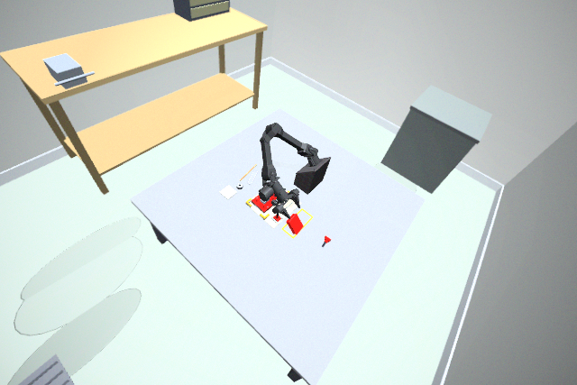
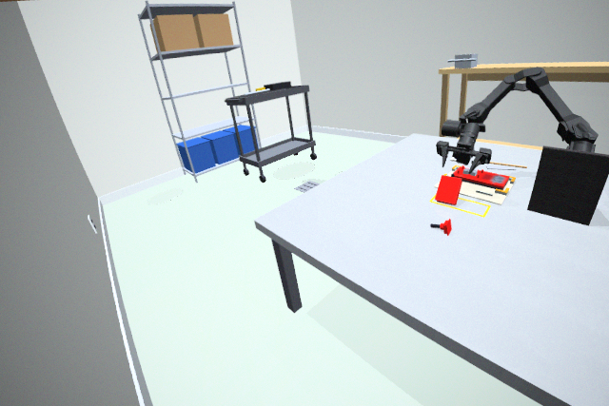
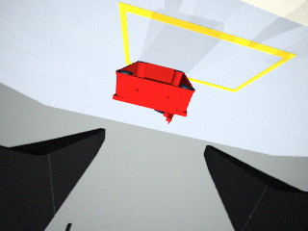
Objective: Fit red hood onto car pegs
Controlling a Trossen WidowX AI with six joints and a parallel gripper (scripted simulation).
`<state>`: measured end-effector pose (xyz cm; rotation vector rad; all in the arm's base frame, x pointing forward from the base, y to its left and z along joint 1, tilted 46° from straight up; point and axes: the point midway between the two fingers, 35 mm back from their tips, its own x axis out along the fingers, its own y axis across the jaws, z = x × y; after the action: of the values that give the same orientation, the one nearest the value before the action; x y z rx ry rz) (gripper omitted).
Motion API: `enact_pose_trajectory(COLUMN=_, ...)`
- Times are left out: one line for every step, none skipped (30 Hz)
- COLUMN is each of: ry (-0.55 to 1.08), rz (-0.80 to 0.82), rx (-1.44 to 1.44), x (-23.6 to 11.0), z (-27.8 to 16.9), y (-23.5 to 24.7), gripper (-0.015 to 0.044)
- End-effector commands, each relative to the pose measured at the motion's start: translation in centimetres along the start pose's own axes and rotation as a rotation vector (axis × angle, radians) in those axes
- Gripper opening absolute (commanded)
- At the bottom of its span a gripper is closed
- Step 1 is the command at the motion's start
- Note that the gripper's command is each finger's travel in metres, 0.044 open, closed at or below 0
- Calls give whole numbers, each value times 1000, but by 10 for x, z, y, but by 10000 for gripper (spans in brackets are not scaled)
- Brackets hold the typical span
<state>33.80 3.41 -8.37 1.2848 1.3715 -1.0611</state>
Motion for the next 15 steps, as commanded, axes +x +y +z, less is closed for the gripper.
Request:
enact_pose_trajectory(ry=-22, rz=15, rx=65, x=-52, z=-16, y=2, gripper=440)
enact_pose_trajectory(ry=-24, rz=14, rx=74, x=-59, z=-18, y=1, gripper=440)
enact_pose_trajectory(ry=-7, rz=10, rx=25, x=-24, z=-8, y=3, gripper=440)
enact_pose_trajectory(ry=-7, rz=10, rx=25, x=-24, z=-8, y=3, gripper=440)
enact_pose_trajectory(ry=-7, rz=10, rx=25, x=-24, z=-8, y=3, gripper=440)
enact_pose_trajectory(ry=-7, rz=10, rx=25, x=-24, z=-8, y=3, gripper=440)
enact_pose_trajectory(ry=-7, rz=10, rx=25, x=-24, z=-8, y=3, gripper=440)
enact_pose_trajectory(ry=-7, rz=10, rx=25, x=-24, z=-8, y=3, gripper=440)
enact_pose_trajectory(ry=-7, rz=10, rx=25, x=-24, z=-8, y=3, gripper=440)
enact_pose_trajectory(ry=-7, rz=10, rx=25, x=-24, z=-8, y=3, gripper=440)
enact_pose_trajectory(ry=-7, rz=10, rx=25, x=-24, z=-8, y=3, gripper=440)
enact_pose_trajectory(ry=-7, rz=10, rx=25, x=-24, z=-8, y=3, gripper=440)
enact_pose_trajectory(ry=-7, rz=10, rx=25, x=-24, z=-8, y=3, gripper=440)
enact_pose_trajectory(ry=-7, rz=10, rx=25, x=-24, z=-8, y=3, gripper=440)
enact_pose_trajectory(ry=-7, rz=10, rx=25, x=-24, z=-8, y=3, gripper=414)
